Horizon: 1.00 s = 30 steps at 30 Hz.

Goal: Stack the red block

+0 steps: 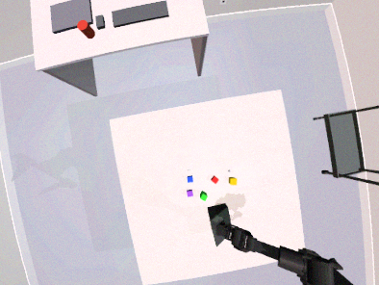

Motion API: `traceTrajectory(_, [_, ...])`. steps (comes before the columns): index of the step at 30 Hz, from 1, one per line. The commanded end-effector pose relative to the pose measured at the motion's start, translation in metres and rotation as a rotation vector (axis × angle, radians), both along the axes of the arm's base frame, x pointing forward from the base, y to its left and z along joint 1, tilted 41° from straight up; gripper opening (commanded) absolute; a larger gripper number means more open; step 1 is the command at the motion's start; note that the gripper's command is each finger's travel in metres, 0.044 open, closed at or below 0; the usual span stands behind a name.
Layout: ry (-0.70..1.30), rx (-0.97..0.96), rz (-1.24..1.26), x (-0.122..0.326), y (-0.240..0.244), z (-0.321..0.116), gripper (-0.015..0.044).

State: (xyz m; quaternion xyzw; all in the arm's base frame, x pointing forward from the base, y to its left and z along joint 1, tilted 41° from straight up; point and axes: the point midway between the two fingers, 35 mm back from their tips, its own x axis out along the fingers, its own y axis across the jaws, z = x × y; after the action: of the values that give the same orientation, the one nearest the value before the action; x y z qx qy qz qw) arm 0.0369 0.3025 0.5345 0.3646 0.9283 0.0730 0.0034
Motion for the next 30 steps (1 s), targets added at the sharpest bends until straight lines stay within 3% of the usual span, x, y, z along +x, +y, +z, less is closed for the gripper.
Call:
traceTrajectory(1, [-0.002,0.003,0.001,-0.001,0.0,0.001,0.0426])
traceTrajectory(14, [-0.131,0.41,0.095,-0.093,-0.065,0.056,0.044])
traceTrajectory(20, [-0.192,0.692,0.201,-0.139,-0.132,0.082,0.044])
traceTrajectory(30, [-0.167,1.216,0.286,-0.172,-0.273,0.109,0.044])
